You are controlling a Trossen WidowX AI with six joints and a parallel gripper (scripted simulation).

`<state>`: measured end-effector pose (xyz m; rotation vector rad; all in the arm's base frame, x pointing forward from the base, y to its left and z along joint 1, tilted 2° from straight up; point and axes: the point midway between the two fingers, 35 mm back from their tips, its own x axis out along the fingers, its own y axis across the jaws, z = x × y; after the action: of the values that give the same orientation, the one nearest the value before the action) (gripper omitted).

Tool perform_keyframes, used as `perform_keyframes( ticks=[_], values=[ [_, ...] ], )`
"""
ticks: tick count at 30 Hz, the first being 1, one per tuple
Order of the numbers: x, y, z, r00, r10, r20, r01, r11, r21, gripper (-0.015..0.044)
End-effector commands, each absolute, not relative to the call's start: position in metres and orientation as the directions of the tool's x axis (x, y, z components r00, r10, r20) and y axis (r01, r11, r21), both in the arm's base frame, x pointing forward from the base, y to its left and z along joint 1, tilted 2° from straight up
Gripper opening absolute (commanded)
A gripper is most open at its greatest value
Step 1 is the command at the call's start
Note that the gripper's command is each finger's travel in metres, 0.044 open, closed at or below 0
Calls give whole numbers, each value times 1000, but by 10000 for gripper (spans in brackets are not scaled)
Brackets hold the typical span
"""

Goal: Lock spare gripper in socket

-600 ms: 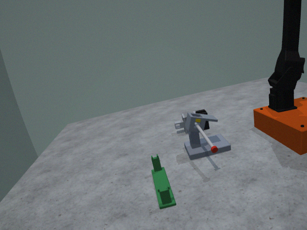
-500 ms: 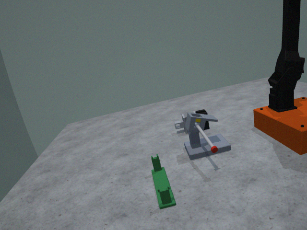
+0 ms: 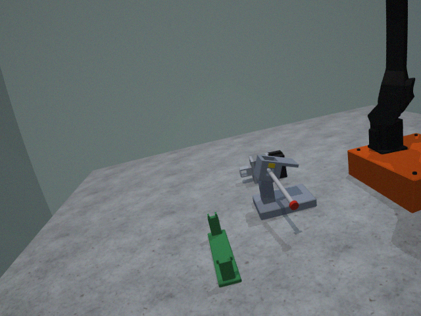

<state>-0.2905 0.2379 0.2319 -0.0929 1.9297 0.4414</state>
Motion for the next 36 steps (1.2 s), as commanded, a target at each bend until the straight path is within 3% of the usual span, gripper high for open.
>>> perform_keyframes(
  ticks=[1, 10, 18, 36],
  values=[
    [-246, 275, 222, -335, 179, -925, -370, 878, 304, 300],
    [-130, 332, 205, -205, 231, -951, -599, 739, 309, 300],
    [-20, 344, 190, -97, 224, -970, -776, 593, 214, 300],
    [187, 257, 162, 31, 95, -995, -984, 180, -13, 300]
  ],
)
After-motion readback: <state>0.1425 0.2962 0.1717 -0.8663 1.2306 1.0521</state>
